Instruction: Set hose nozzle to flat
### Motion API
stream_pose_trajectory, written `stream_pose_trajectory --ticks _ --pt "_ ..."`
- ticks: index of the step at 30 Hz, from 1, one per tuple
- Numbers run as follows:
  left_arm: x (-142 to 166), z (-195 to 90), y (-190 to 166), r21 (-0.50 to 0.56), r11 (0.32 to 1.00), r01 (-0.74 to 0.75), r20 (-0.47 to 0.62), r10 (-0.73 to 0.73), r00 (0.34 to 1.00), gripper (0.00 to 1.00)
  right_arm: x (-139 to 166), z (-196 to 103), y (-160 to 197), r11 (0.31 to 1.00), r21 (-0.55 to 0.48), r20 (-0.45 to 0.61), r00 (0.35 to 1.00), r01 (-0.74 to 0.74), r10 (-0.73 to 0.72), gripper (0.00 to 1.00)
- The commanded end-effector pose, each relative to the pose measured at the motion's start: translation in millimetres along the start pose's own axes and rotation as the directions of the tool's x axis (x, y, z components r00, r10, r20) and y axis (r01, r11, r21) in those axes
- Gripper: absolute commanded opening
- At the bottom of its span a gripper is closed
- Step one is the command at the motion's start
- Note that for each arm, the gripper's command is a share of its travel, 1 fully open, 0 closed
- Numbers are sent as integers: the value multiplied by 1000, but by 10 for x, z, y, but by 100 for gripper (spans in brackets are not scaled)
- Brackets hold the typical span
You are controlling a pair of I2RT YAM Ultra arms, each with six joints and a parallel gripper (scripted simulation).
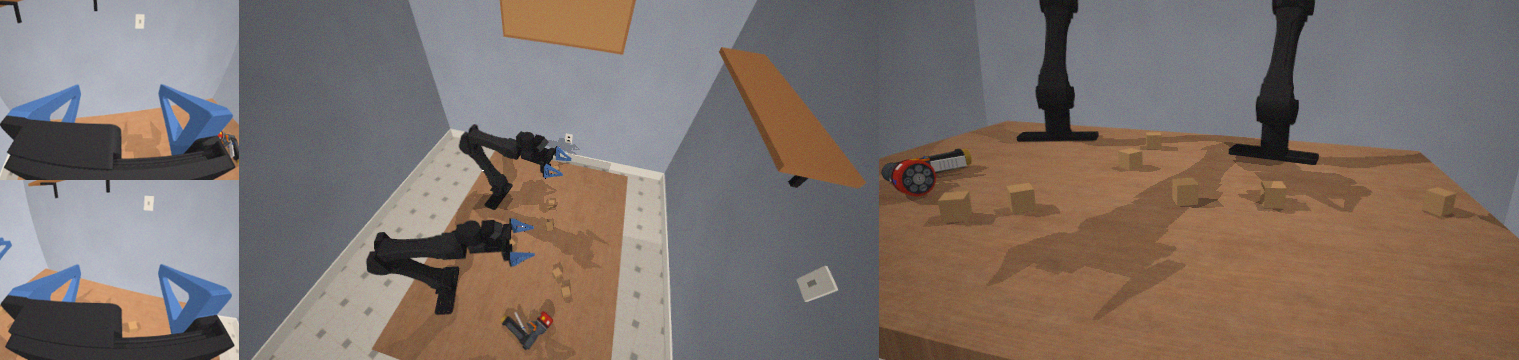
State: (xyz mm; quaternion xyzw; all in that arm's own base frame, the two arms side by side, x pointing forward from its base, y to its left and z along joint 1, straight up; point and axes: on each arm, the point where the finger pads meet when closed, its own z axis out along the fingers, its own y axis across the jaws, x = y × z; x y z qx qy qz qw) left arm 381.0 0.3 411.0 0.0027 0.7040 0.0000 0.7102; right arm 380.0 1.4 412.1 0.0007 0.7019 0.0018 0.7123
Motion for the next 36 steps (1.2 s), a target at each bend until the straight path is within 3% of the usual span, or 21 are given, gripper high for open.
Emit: stream_pose_trajectory --ticks 1,2,7,10,18,19,26,27,32,34,35,36 --pt "-49 -18 11 -5 1000 8 11 -7 1000 100 -51 21 -8 1000 1 13 1000 8 -8 100" --pt "-57 -20 15 -8 1000 8 11 -8 1000 37 -149 4 -12 1000 3 36 999 9 -9 100" --pt "141 8 23 -11 1000 9 -28 -9 1000 37 -260 -76 -36 1000 11 65 998 10 -11 100" --pt "-69 -36 28 -12 1000 10 22 -9 1000 37 -239 -60 -51 1000 15 59 998 10 -11 100" --pt "17 -43 35 -14 1000 9 7 -9 1000 37 -130 -8 -13 1000 5 33 999 11 -11 100" --pt "17 -43 34 -14 1000 9 7 -9 1000 37 -130 -8 -13 1000 5 33 999 10 -10 77" --pt "17 -43 33 -13 1000 9 7 -9 1000 37 -130 -8 -13 1000 5 33 999 9 -9 77" --pt "17 -43 33 -13 1000 9 7 -9 1000 37 318 98 -89 1000 27 -83 997 -7 9 77" --pt "17 -43 33 -13 1000 9 7 -9 1000 37 239 89 -132 999 39 -78 997 -20 23 77" --pt "17 -43 33 -13 1000 9 7 -9 1000 37 420 67 -179 998 49 -122 992 -33 39 77" --pt "17 -43 33 -13 1000 9 7 -9 1000 37 276 16 -203 998 54 -88 995 -38 42 77" --pt "17 -43 33 -13 1000 9 7 -9 1000 37 442 122 -240 997 64 -132 990 -44 52 77"
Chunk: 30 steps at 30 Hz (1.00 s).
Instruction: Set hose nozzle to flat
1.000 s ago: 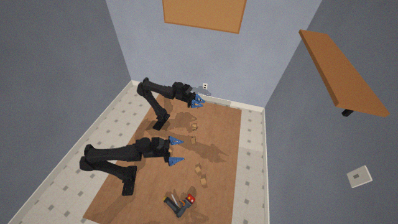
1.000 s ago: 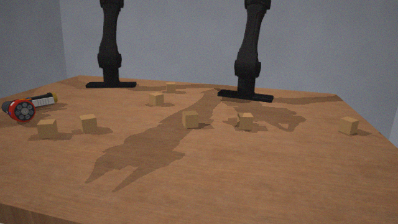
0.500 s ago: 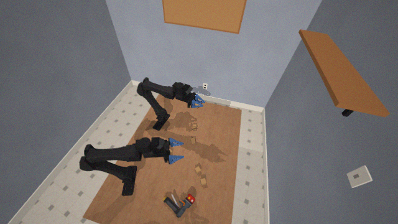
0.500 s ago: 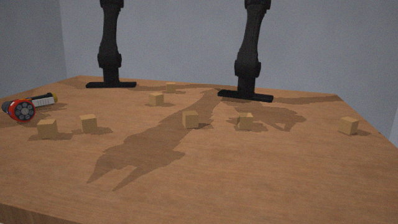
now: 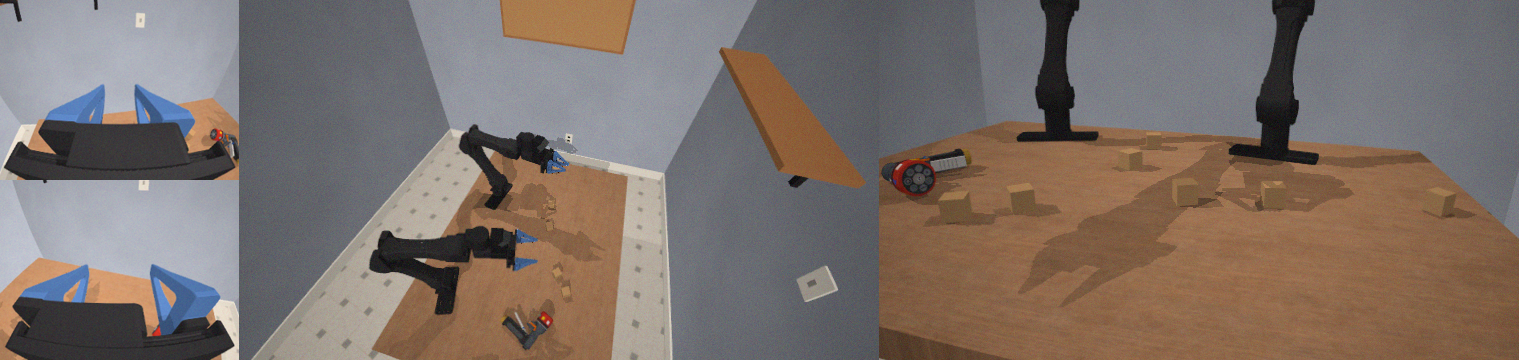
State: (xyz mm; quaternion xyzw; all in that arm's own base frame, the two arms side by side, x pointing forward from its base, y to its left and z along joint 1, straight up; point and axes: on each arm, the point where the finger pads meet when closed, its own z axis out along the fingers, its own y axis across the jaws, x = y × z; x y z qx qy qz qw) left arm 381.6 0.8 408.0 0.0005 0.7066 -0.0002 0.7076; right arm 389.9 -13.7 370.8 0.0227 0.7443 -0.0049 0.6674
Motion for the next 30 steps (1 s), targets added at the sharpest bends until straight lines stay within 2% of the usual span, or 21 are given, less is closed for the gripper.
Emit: stream_pose_trajectory --ticks 1,11,14,16,28,30 --pt "-13 -49 28 -10 1000 6 15 -6 1000 37 148 48 -121 999 28 -39 999 -33 34 77" --pt "-13 -49 28 -10 1000 6 15 -6 1000 37 710 134 -490 986 137 -199 973 -90 116 77" --pt "-13 -49 28 -10 1000 6 15 -6 1000 37 636 112 -516 985 143 -183 976 -96 121 77" --pt "-13 -49 28 -10 1000 6 15 -6 1000 37 977 147 -603 979 175 -257 956 -101 144 77" --pt "-13 -49 28 -10 1000 6 15 -6 1000 37 1703 32 -1006 932 326 -425 856 -157 293 77" --pt "-13 -49 28 -10 1000 6 15 -6 1000 37 1703 32 -1006 932 326 -425 856 -157 293 77"
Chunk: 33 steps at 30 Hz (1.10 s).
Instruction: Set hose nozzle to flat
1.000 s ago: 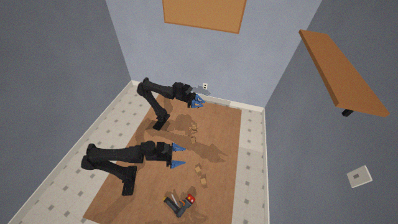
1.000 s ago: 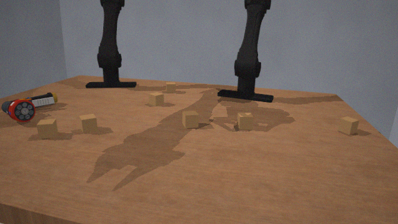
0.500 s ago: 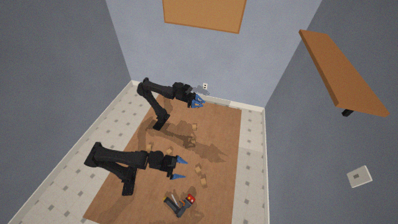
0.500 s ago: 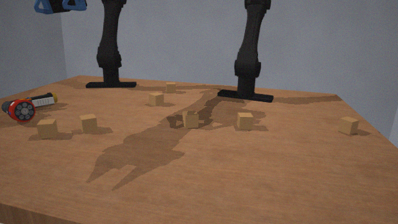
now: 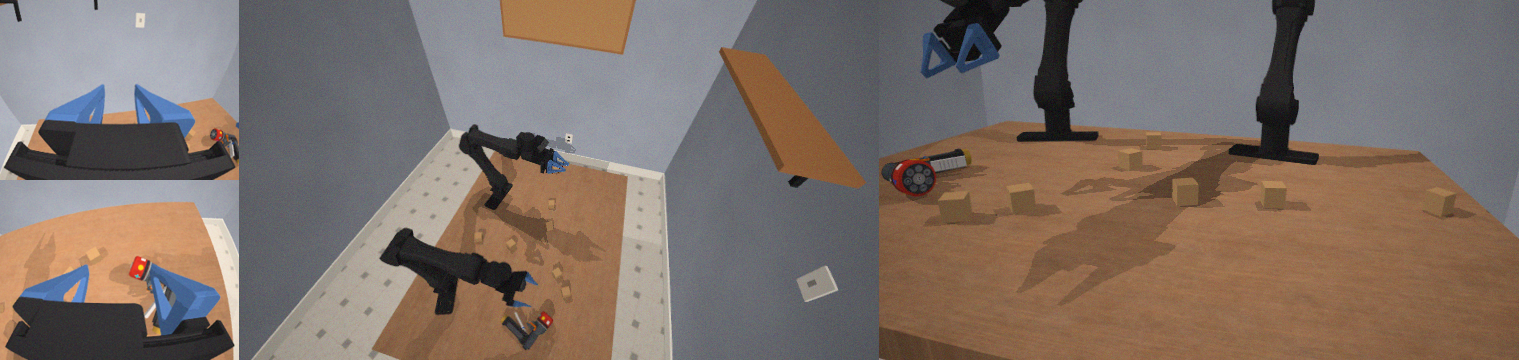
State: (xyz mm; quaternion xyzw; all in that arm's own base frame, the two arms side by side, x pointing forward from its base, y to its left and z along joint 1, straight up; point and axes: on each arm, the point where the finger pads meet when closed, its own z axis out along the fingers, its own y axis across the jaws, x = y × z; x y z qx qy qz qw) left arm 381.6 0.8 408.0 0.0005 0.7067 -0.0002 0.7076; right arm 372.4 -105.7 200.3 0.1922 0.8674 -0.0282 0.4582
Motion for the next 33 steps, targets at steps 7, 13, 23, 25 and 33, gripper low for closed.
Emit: stream_pose_trajectory --ticks 7,13,23,25,33 --pt "-13 -49 28 -10 1000 6 15 -6 1000 37 428 134 -360 991 96 -139 985 -94 106 77" --pt "-13 -49 28 -10 1000 6 15 -6 1000 37 737 164 -594 974 166 -227 955 -154 190 77" --pt "-13 -49 28 -10 1000 6 15 -6 1000 37 1313 154 -906 932 289 -363 876 -220 319 77" --pt "-13 -49 28 -10 1000 6 15 -6 1000 37 1314 151 -937 925 296 -363 867 -240 341 77" --pt "-13 -49 28 -10 1000 6 15 -6 1000 37 1414 151 -1010 923 312 -371 866 -224 336 77"
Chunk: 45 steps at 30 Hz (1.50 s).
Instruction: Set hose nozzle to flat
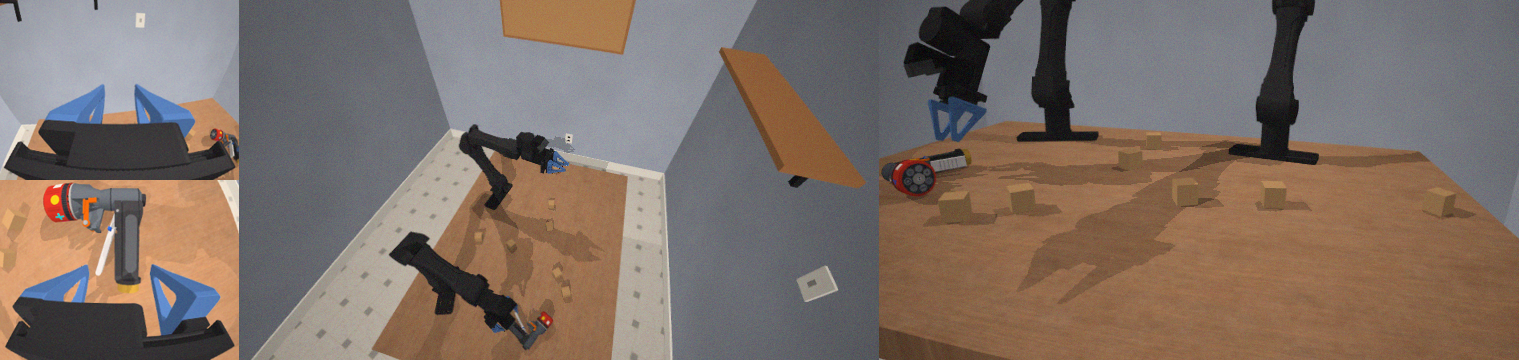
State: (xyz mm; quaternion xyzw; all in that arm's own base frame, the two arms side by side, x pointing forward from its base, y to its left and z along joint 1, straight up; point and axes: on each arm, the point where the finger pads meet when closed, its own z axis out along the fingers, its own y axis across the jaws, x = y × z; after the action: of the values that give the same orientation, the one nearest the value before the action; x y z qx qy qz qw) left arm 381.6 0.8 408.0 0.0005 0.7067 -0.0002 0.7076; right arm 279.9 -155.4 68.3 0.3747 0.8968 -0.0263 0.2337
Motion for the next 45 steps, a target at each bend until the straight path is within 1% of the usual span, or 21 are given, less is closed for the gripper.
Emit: stream_pose_trajectory --ticks 1,2,5,6,8,9,12,13,14,18,20,25,30,32,35,36,39,40,41,42,45 --pt "-13 -49 28 -10 1000 6 15 -6 1000 37 12 26 -55 1000 12 2 1000 -1 1 77" --pt "-13 -49 28 -10 1000 6 15 -6 1000 37 -126 -53 54 1000 -7 35 999 14 -14 77" --pt "-13 -49 28 -10 1000 6 15 -6 1000 37 -206 -102 41 1000 -9 62 998 8 -7 77" --pt "-13 -49 28 -10 1000 6 15 -6 1000 37 -186 23 26 1000 -3 44 999 2 -2 77" --pt "-13 -49 28 -10 1000 6 15 -6 1000 37 -165 54 36 1000 -7 44 999 3 -3 77" --pt "-13 -49 28 -10 1000 6 15 -6 1000 37 -7 132 -1 1000 1 8 1000 4 -4 77" --pt "-13 -49 28 -10 1000 6 15 -6 1000 37 -99 129 45 1000 -10 35 999 4 -4 77" --pt "-13 -49 28 -10 1000 6 15 -6 1000 37 9 184 20 1000 -5 13 1000 4 -4 77" --pt "-13 -49 28 -10 1000 6 15 -6 1000 37 -79 177 54 1000 -11 29 1000 4 -4 77" --pt "-13 -49 28 -10 1000 6 15 -6 1000 37 -94 152 63 1000 -12 32 999 8 -7 77" --pt "-13 -49 28 -10 1000 6 15 -6 1000 37 23 288 45 1000 -8 5 1000 5 -5 77" --pt "-13 -49 28 -10 1000 6 15 -6 1000 37 -94 314 29 1000 -9 35 999 -7 7 77" --pt "-13 -49 28 -10 1000 6 15 -6 1000 37 37 445 -2 1000 -2 5 1000 -6 6 77" --pt "-13 -49 28 -10 1000 6 15 -6 1000 37 -165 420 61 1000 -15 47 999 -4 5 77" --pt "-13 -49 28 -10 1000 6 15 -6 1000 37 -189 374 68 1000 -16 52 999 -1 2 77" --pt "-13 -49 28 -10 1000 6 15 -6 1000 37 -85 483 36 1000 -10 29 1000 -3 4 77" --pt "-13 -49 28 -10 1000 6 15 -6 1000 37 27 557 15 1000 -3 2 1000 -2 2 77" --pt "-13 -49 28 -10 1000 6 15 -6 1000 37 3 492 23 1000 -6 12 1000 0 0 77" --pt "-13 -49 28 -10 1000 6 15 -6 1000 37 -151 415 70 1000 -18 49 999 1 0 77" --pt "-13 -49 28 -10 1000 6 15 -6 1000 37 -207 387 89 1000 -22 64 998 1 1 77" --pt "-13 -49 28 -10 1000 6 15 -6 1000 37 -227 388 100 1000 -24 68 998 2 0 77"
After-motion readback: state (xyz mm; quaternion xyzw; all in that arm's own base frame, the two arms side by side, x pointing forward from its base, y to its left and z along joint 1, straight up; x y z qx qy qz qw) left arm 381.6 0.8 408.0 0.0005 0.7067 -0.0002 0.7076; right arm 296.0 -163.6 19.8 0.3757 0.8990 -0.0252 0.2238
